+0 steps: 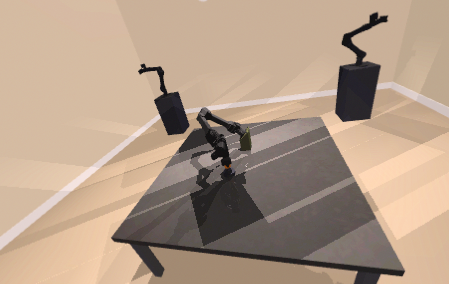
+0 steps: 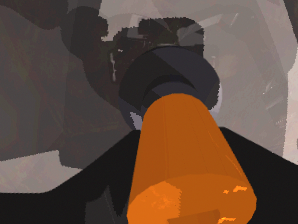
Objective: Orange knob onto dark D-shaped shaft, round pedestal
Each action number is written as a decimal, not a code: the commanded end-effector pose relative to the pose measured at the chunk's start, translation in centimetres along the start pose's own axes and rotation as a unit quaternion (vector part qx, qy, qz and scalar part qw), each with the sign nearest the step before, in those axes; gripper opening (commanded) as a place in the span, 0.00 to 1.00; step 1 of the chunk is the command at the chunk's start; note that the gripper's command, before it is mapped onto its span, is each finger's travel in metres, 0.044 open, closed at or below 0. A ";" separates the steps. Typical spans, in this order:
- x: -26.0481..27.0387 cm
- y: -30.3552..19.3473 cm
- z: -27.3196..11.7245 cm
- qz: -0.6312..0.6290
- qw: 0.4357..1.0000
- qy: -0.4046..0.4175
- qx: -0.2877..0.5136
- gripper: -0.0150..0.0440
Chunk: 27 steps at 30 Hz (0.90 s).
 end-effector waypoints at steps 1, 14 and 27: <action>0.1 0.1 -0.3 0.003 1.000 0.003 -0.001 0.25; 0.0 -0.1 0.2 0.003 1.000 0.003 -0.001 0.25; -0.1 -0.1 -0.3 0.017 1.000 0.003 -0.001 0.25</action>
Point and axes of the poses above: the point midway between the two fingers, 35 mm back from their tips, its own z axis out along the fingers, its own x axis across the jaws, y = z × x, the point moved 7 cm from there along -z, back along the fingers, and after that the axes turned 9 degrees about z, right-handed, at the moved point
